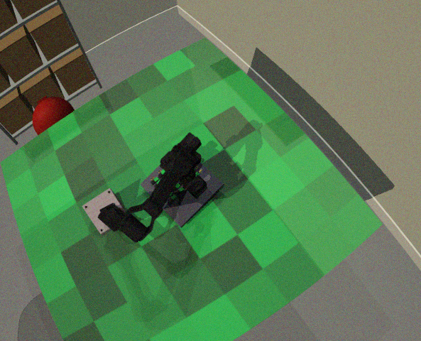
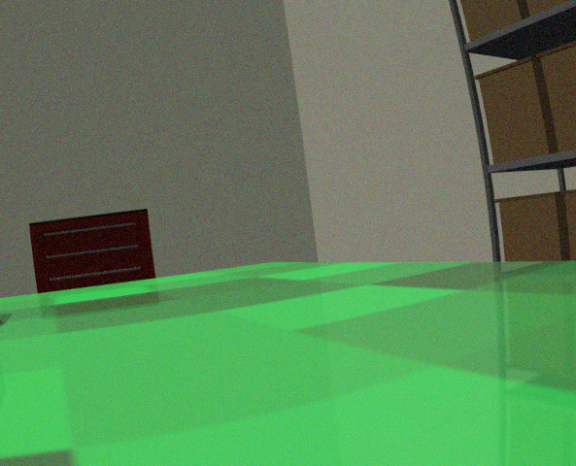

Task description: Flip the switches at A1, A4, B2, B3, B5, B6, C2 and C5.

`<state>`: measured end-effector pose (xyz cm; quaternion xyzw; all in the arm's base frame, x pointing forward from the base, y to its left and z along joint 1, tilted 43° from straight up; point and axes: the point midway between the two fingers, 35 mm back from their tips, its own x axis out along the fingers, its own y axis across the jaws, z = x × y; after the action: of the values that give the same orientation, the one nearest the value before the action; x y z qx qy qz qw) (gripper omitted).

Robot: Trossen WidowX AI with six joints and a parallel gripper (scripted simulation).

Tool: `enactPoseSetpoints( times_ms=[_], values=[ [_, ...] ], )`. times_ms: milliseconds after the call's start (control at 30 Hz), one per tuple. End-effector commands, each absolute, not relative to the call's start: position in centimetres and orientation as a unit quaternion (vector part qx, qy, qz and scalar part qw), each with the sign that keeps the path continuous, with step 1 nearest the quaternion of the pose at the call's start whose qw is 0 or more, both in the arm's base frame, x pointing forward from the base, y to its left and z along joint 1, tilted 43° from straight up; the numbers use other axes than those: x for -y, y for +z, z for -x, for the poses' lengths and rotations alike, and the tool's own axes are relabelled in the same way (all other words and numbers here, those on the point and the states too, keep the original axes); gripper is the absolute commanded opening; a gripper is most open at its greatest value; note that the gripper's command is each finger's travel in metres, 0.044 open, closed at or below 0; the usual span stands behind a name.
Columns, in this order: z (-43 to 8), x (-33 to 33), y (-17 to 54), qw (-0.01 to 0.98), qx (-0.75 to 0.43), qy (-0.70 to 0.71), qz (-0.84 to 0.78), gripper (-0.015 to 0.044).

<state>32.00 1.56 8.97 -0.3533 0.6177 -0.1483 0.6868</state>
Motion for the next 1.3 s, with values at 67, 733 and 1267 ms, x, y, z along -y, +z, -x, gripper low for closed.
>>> enactPoseSetpoints(
  times_ms=[67,733,1267],
  values=[
    [-32.04,-1.47,8.98,0.686,-0.617,-0.150,0.356,0.0000],
    [-32.10,-1.30,8.79,0.686,-0.617,-0.150,0.356,0.0000],
    [-32.15,-1.16,8.63,0.686,-0.617,-0.150,0.356,0.0000]
  ],
)
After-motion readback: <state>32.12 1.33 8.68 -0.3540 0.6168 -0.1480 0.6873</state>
